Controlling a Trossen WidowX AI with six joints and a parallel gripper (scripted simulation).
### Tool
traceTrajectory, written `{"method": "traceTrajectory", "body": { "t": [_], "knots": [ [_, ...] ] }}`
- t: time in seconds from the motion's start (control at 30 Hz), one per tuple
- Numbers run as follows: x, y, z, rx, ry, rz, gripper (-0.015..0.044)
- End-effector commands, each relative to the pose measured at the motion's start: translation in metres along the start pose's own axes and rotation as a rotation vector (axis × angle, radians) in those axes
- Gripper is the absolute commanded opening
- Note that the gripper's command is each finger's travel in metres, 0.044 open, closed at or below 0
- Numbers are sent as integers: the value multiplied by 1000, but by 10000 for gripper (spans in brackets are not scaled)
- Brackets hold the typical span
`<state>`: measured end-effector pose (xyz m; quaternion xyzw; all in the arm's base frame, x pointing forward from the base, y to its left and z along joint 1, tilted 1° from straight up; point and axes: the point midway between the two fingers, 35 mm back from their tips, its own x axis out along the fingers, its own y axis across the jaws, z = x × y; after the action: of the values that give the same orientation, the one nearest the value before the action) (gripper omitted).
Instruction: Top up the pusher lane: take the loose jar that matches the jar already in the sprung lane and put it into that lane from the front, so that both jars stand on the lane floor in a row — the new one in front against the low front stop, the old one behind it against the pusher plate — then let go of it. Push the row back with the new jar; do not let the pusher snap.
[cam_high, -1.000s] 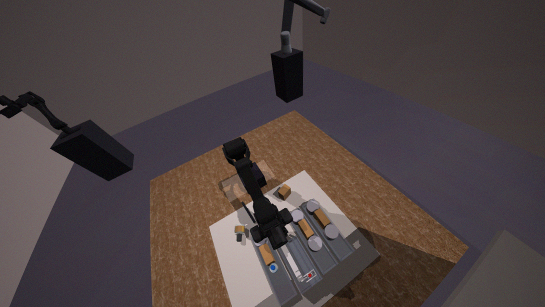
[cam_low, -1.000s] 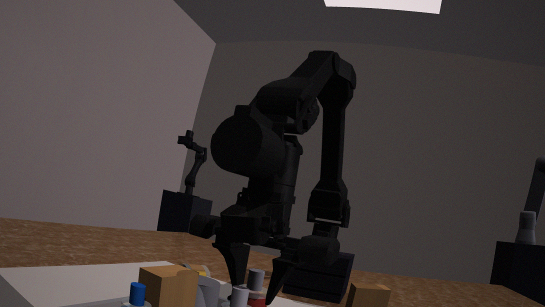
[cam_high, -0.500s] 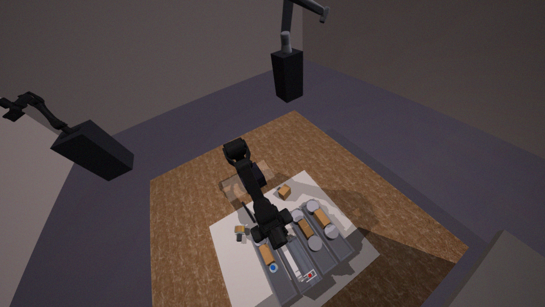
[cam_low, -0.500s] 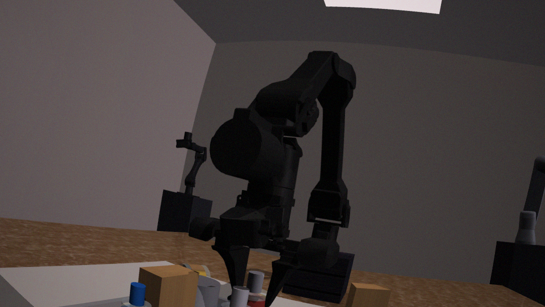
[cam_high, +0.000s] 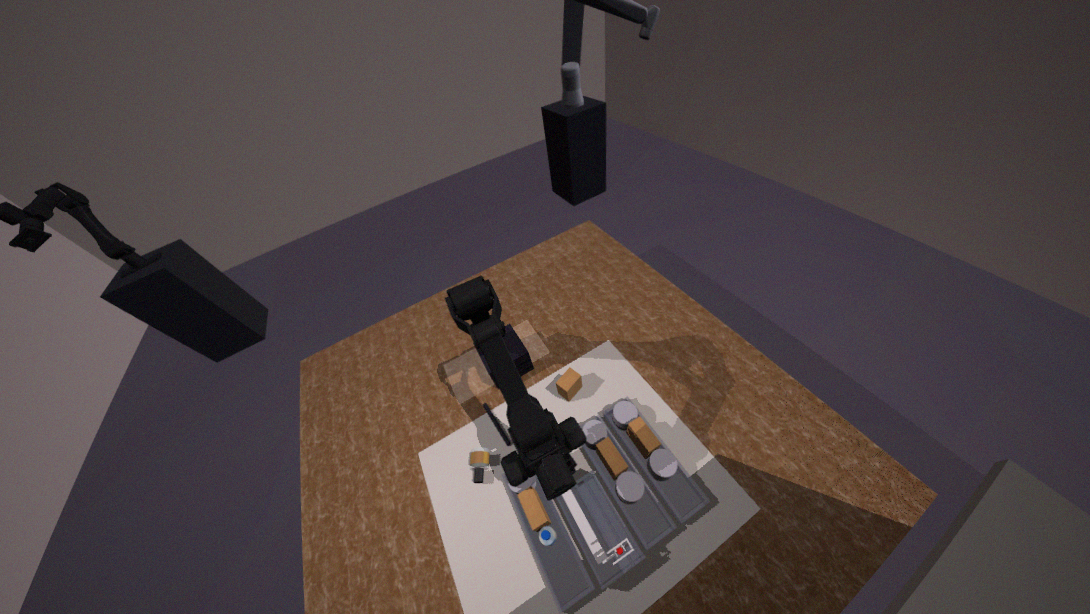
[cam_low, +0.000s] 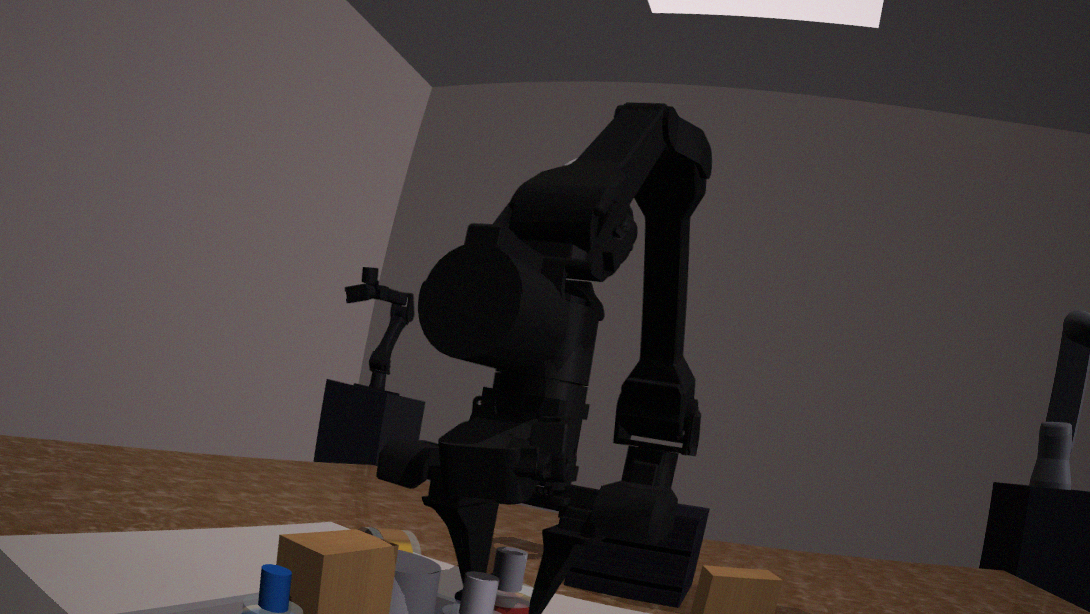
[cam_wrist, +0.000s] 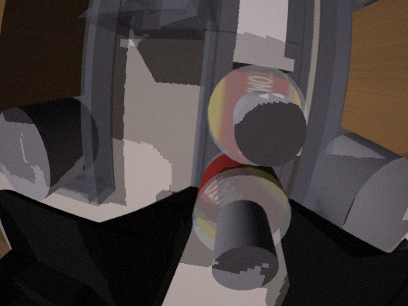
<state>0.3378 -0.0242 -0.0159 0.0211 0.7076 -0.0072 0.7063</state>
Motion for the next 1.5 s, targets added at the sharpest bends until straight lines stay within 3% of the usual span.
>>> {"method": "traceTrajectory", "body": {
  "t": [0.0, 1.47],
  "knots": [
    [-1, -1, 8, 1, -30, -6, 0],
    [12, -1, 5, 1, -30, -6, 0]
  ]
}}
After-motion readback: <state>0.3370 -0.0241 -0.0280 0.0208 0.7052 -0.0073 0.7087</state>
